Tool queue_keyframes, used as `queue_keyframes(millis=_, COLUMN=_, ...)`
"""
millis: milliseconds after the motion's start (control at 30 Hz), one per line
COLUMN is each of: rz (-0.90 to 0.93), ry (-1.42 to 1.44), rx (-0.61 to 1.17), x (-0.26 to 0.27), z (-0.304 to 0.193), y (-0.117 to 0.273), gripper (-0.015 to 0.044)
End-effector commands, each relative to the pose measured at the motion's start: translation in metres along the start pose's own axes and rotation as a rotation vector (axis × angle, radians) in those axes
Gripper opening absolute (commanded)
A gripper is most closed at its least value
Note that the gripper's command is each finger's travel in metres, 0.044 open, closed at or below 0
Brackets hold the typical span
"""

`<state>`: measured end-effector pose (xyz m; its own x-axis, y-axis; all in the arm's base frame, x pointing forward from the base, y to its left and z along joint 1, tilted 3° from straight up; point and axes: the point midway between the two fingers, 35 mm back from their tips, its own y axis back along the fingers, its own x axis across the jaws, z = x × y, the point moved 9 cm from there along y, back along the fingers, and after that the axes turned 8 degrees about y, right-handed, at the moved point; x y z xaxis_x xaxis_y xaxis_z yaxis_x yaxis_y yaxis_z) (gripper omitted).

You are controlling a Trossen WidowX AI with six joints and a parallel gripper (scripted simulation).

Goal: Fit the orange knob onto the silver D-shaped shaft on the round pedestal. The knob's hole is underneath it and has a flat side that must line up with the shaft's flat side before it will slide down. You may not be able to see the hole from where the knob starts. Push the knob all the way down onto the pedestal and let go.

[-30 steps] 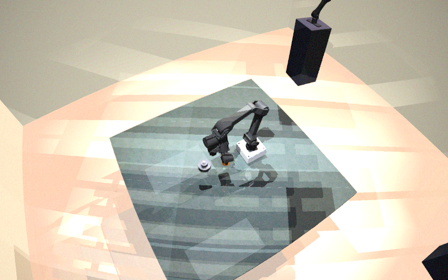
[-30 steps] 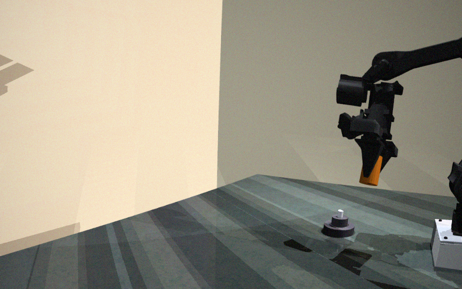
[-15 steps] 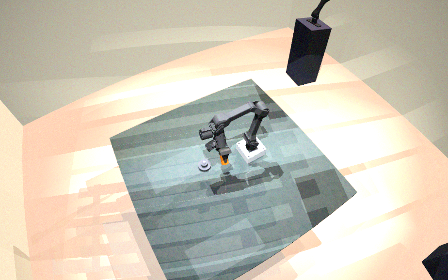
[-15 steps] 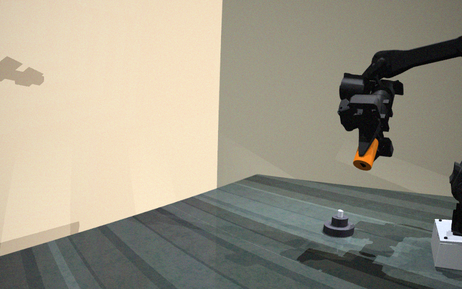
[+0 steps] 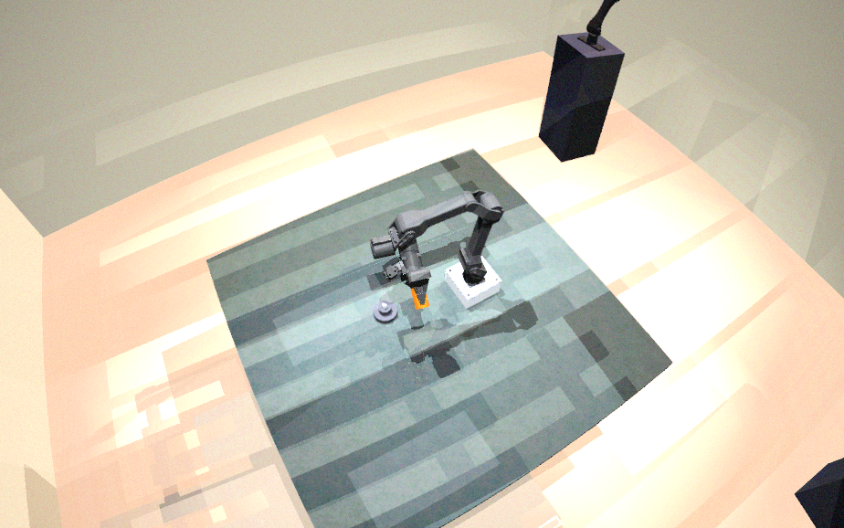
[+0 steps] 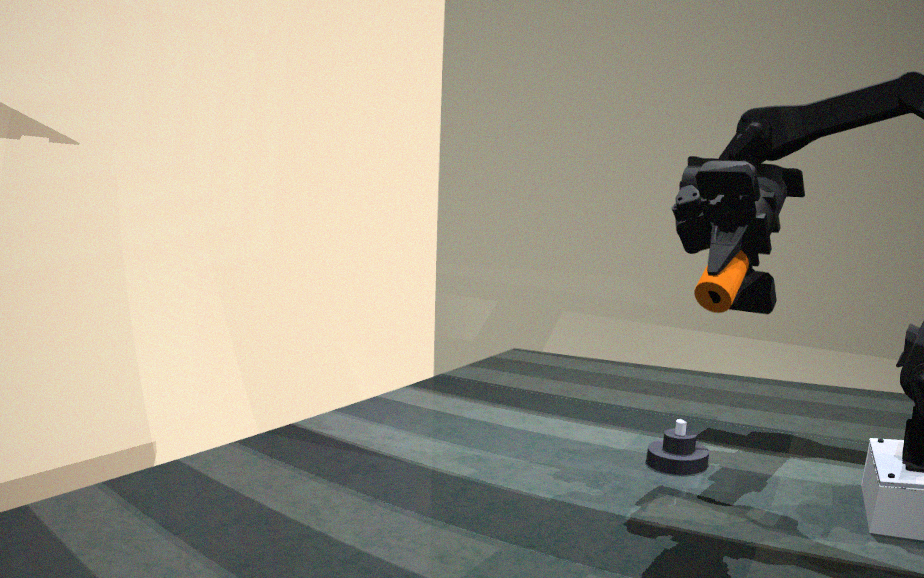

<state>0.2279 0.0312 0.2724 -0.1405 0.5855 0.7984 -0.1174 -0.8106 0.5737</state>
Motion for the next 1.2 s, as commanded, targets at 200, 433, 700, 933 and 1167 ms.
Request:
queue_keyframes(millis=200, rz=0.087, ry=0.001, rx=-0.011, x=-0.008, z=0.000, y=0.000, gripper=0.0000)
queue_keyframes(millis=433, rz=0.147, ry=0.001, rx=-0.019, x=-0.015, z=-0.001, y=-0.001, gripper=0.0000)
queue_keyframes(millis=700, rz=0.113, ry=0.004, rx=-0.017, x=-0.011, z=-0.001, y=0.000, gripper=0.0000)
queue_keyframes(millis=933, rz=0.113, ry=0.004, rx=-0.017, x=-0.011, z=-0.001, y=0.000, gripper=0.0000)
queue_keyframes(millis=1167, rz=0.113, ry=0.004, rx=-0.017, x=-0.011, z=-0.001, y=0.000, gripper=0.0000)
